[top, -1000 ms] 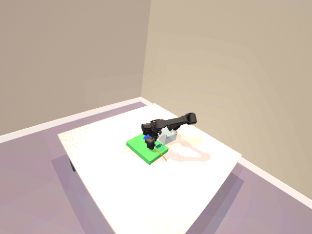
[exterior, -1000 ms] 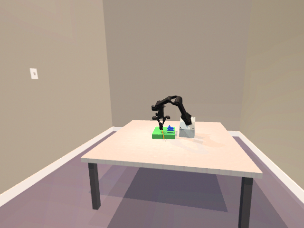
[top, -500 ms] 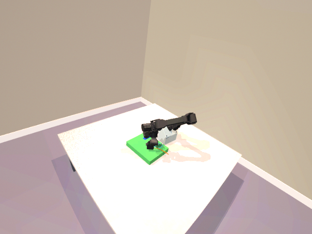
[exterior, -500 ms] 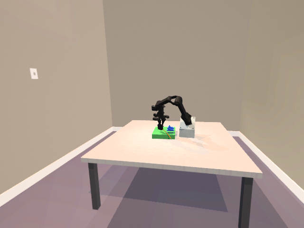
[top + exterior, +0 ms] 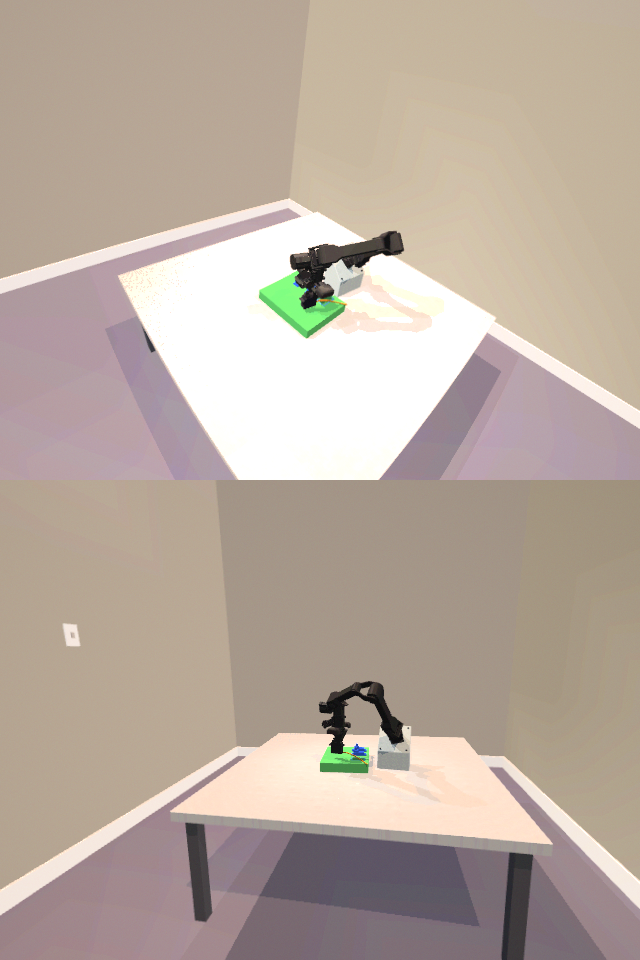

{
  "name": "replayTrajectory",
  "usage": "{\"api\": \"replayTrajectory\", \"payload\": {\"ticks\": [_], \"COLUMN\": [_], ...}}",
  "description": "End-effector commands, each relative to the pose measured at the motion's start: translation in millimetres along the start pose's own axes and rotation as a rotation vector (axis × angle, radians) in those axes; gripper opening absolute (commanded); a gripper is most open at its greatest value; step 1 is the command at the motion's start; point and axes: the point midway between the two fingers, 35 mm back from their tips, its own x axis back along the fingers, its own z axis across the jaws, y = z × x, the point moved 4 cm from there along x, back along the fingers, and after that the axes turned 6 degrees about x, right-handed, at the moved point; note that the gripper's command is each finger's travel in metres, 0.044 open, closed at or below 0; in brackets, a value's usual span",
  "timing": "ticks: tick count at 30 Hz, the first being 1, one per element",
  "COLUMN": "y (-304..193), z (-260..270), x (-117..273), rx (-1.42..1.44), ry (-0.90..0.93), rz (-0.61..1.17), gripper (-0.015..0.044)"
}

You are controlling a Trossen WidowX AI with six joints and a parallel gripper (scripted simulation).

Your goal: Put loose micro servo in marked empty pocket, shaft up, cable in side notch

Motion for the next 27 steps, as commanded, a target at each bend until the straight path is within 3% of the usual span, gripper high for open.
{"api": "replayTrajectory", "payload": {"ticks": [1, 12, 27], "y": [0, -4, -69], "z": [0, 0, -11], "x": [1, 1, 0], "rx": [0.115, 0.265, 0.261], "ry": [0.003, 0.002, 0.002], "rz": [-0.001, -0.001, 0.002], "gripper": [0.0000, 0.0000, 0.0000]}}
